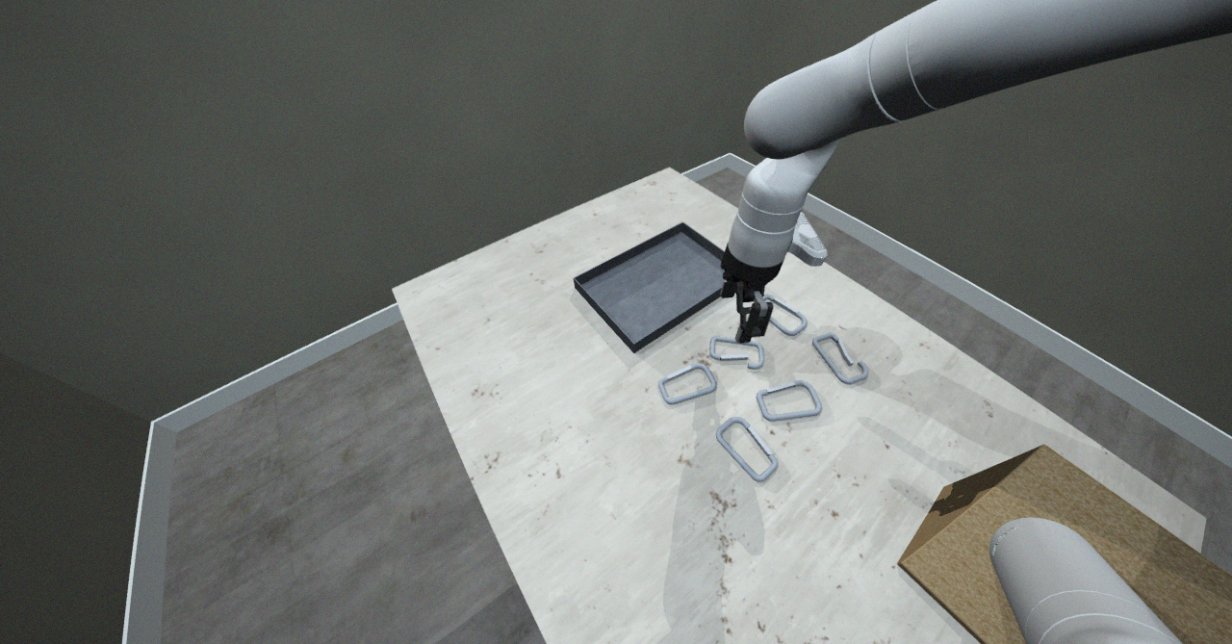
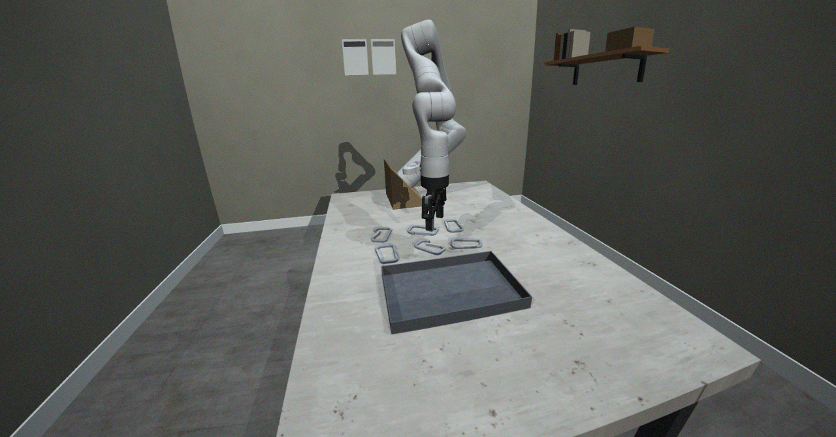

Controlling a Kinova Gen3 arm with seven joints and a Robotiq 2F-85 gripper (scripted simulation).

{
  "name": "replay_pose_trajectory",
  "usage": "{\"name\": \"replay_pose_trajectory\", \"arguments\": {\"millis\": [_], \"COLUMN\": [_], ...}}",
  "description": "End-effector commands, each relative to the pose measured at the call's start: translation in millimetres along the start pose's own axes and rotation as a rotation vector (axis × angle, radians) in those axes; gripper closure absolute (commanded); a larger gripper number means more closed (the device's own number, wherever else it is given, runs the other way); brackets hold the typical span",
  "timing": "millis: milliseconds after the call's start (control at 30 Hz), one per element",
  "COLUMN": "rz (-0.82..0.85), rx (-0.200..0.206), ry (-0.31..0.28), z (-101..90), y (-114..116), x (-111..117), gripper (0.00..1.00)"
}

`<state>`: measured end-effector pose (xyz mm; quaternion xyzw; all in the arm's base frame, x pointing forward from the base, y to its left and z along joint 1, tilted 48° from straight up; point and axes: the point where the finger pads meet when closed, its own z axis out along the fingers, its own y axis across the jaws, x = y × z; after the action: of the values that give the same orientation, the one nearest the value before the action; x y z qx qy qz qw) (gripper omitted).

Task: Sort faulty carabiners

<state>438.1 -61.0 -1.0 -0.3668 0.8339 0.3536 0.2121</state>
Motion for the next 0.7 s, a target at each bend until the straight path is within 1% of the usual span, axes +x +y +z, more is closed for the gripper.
{"name": "replay_pose_trajectory", "arguments": {"millis": [0, 33, 567, 600, 667], "rz": [0.001, 0.000, 0.000, -0.001, -0.001], "rx": [0.001, 0.002, 0.002, 0.000, 0.000], "ry": [-0.001, 0.000, 0.000, 0.000, 0.000], "z": [-0.3, -50.8, -50.8, -99.1, -99.1], "y": [-0.4, 2.6, 2.6, 6.1, 6.1], "x": [0.0, 5.2, 5.2, 10.0, 10.0], "gripper": [0.00, 0.00, 0.00, 0.00, 0.00]}}
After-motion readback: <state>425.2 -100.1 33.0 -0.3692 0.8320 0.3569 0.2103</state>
